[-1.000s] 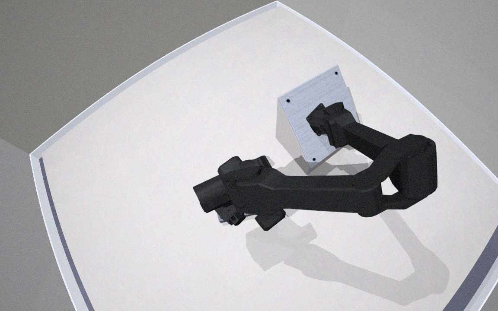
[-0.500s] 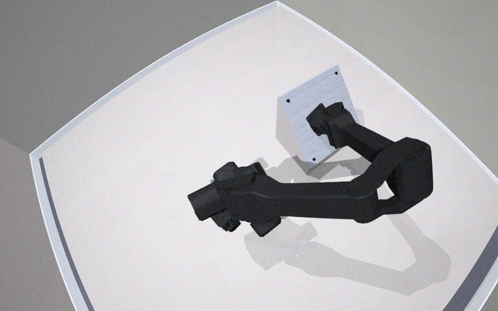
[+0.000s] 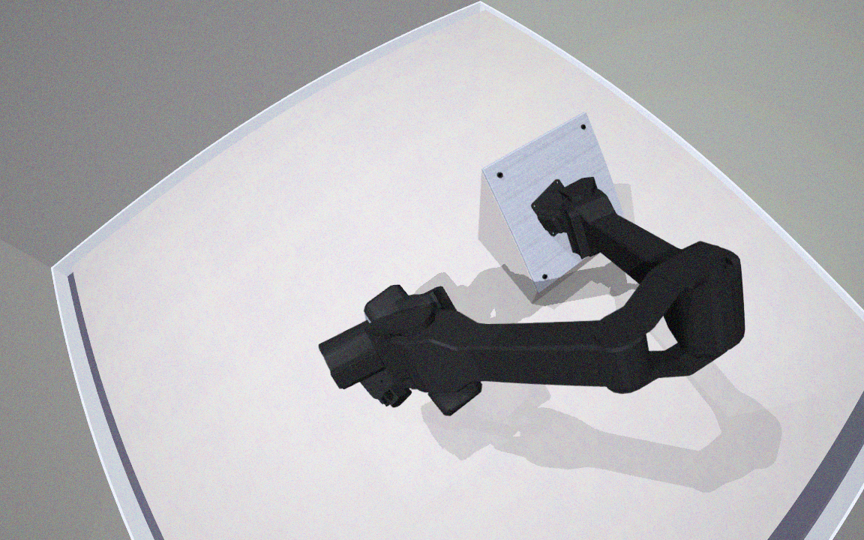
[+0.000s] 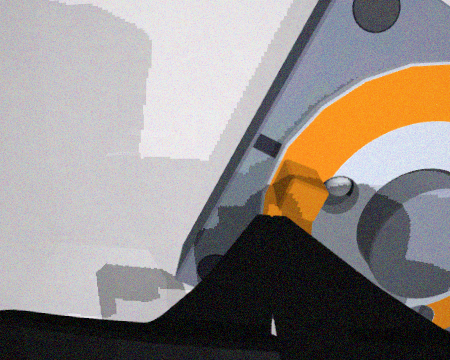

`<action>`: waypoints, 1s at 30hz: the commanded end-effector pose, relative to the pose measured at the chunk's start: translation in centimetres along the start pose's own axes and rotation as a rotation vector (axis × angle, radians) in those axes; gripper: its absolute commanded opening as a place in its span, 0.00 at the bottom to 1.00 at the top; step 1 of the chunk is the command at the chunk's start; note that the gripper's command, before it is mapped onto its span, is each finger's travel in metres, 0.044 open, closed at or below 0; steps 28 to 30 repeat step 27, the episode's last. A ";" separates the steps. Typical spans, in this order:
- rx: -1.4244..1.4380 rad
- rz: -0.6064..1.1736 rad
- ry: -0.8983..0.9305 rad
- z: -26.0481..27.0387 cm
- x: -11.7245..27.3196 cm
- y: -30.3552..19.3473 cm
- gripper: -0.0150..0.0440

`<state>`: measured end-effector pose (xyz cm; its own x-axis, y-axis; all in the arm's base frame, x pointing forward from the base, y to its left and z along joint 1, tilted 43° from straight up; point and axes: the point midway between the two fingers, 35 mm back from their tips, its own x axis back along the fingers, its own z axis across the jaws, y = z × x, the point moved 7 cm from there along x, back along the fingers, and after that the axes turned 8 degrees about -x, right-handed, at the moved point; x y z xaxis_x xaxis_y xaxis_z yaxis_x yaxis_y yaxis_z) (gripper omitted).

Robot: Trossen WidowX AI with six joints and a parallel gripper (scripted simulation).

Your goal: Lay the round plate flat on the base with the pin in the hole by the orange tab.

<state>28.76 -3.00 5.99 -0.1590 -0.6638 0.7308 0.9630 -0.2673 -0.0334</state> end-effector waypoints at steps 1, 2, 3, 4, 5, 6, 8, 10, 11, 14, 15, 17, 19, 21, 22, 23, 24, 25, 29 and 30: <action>-0.002 -0.003 0.002 0.0 0.6 0.2 0.25; -0.002 -0.003 0.001 0.0 1.1 0.2 0.25; -0.002 -0.003 0.000 0.0 1.6 0.2 0.25; -0.002 -0.003 0.000 0.0 2.1 0.2 0.25; -0.002 -0.003 0.000 0.0 2.7 0.1 0.25; -0.002 -0.003 0.000 0.0 3.2 0.0 0.25; -0.002 -0.003 0.000 0.0 4.1 -0.1 0.25; -0.002 -0.002 0.000 0.0 4.5 -0.2 0.25; -0.002 -0.002 0.000 0.0 4.5 -0.2 0.25; -0.008 -0.001 0.003 0.0 3.6 -0.1 0.25; -0.008 -0.001 0.003 0.0 3.6 -0.1 0.25; -0.008 -0.001 0.003 0.0 3.6 -0.1 0.25; -0.008 -0.001 0.003 0.0 3.6 -0.1 0.25; -0.008 -0.001 0.003 0.0 3.6 -0.1 0.25; -0.008 -0.001 0.003 0.0 3.6 -0.1 0.25; -0.008 -0.001 0.003 0.0 3.6 -0.1 0.25; -0.008 -0.001 0.003 0.0 3.6 -0.1 0.25; -0.008 -0.001 0.003 0.0 3.6 -0.1 0.25; -0.008 -0.001 0.003 0.0 3.6 -0.1 0.25; -0.008 -0.001 0.003 0.0 3.6 -0.1 0.25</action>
